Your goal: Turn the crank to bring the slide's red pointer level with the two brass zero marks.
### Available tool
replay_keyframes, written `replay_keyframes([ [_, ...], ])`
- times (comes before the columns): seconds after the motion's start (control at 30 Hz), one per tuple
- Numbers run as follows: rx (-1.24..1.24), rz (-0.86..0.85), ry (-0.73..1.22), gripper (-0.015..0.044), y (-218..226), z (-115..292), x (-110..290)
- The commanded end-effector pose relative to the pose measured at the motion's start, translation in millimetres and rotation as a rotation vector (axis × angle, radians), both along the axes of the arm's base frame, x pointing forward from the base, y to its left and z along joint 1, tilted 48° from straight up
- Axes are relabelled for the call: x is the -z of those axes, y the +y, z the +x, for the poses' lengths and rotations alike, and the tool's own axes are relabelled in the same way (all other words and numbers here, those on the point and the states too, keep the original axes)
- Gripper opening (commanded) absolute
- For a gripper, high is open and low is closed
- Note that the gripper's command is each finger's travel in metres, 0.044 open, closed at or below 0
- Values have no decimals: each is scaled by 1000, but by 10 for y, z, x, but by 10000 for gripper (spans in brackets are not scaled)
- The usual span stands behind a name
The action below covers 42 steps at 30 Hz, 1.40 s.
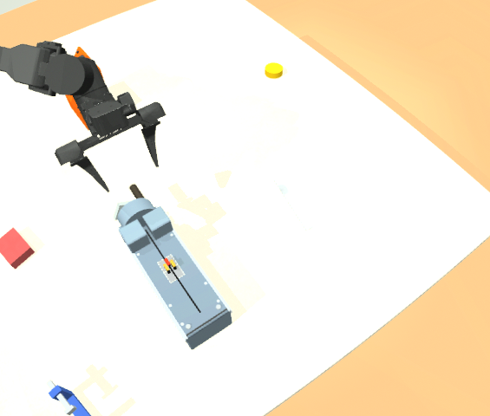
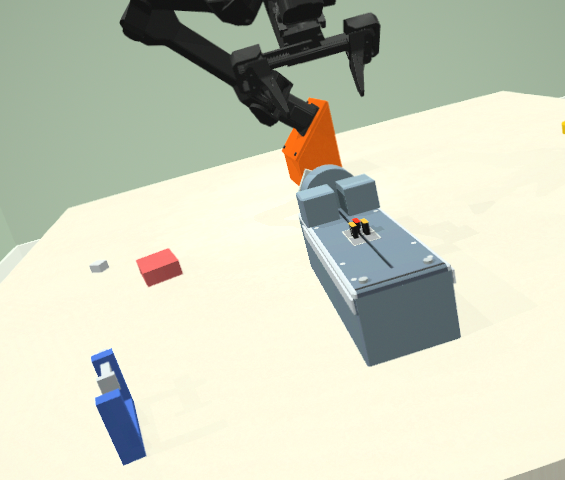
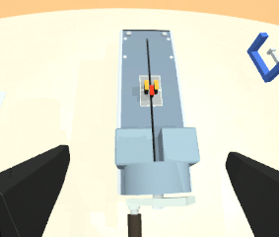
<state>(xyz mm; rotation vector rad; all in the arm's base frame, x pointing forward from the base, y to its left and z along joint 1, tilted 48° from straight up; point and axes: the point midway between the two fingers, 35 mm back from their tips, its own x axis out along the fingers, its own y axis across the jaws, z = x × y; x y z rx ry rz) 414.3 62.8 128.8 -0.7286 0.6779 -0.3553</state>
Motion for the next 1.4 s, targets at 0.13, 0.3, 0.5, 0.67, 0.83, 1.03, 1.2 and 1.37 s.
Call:
replay_keyframes([
  [0.13, -48, -28, 13, 440, 5, -373, 88],
  [0.3, -64, -36, 19, 440, -8, -492, 137],
  [0.5, -62, -33, 23, 440, -201, -437, 343],
  [0.67, -62, -33, 22, 440, -391, -416, 517],
  [0.83, -63, -38, 19, 440, -587, -425, 669],
  [1.03, -64, -40, 18, 440, -662, -428, 727],
  [1.2, -63, -39, 19, 440, -719, -414, 784],
  [1.37, -63, -39, 19, 440, -778, -403, 840],
])
